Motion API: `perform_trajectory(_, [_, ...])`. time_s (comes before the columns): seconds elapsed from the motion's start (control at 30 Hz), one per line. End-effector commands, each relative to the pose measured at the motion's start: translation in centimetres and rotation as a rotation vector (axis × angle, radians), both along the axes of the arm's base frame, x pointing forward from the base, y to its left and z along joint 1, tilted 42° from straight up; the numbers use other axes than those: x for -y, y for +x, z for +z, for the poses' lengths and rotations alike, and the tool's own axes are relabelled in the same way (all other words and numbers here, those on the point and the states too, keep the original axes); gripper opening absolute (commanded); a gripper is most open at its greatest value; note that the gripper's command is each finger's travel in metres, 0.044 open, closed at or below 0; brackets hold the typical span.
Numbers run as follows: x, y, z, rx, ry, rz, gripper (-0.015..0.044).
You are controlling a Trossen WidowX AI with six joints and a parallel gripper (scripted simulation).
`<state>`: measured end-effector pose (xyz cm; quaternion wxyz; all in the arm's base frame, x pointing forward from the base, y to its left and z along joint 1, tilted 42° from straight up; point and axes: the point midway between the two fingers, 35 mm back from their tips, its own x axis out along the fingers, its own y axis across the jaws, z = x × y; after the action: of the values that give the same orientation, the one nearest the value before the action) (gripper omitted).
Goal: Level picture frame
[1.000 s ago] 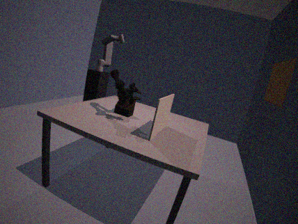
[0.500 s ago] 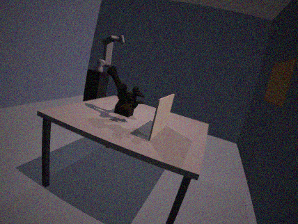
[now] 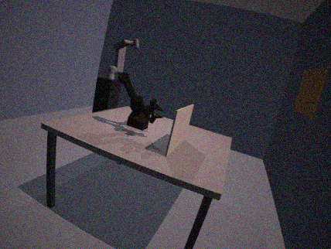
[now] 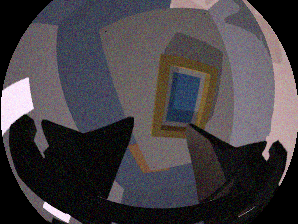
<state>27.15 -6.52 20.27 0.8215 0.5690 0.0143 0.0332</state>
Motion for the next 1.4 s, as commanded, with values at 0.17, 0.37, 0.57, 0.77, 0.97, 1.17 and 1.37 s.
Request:
perform_trajectory(0.17, [0.2,1.2,0.1,-0.004,0.006,-0.005,0.026])
perform_trajectory(0.37, [0.0,5.8,0.3,-0.002,0.007,-0.005,0.026])
perform_trajectory(0.57, [-0.4,8.0,-0.1,0.0,0.007,-0.005,0.026])
perform_trajectory(0.77, [-0.4,8.0,-0.1,0.0,0.007,-0.005,0.026])
perform_trajectory(0.97, [-0.4,8.0,-0.1,0.0,0.007,-0.005,0.026])
perform_trajectory(1.17, [-0.5,8.2,-0.1,0.0,0.007,-0.005,0.026])
perform_trajectory(1.37, [-0.5,9.0,0.0,0.0,0.007,-0.005,0.026])
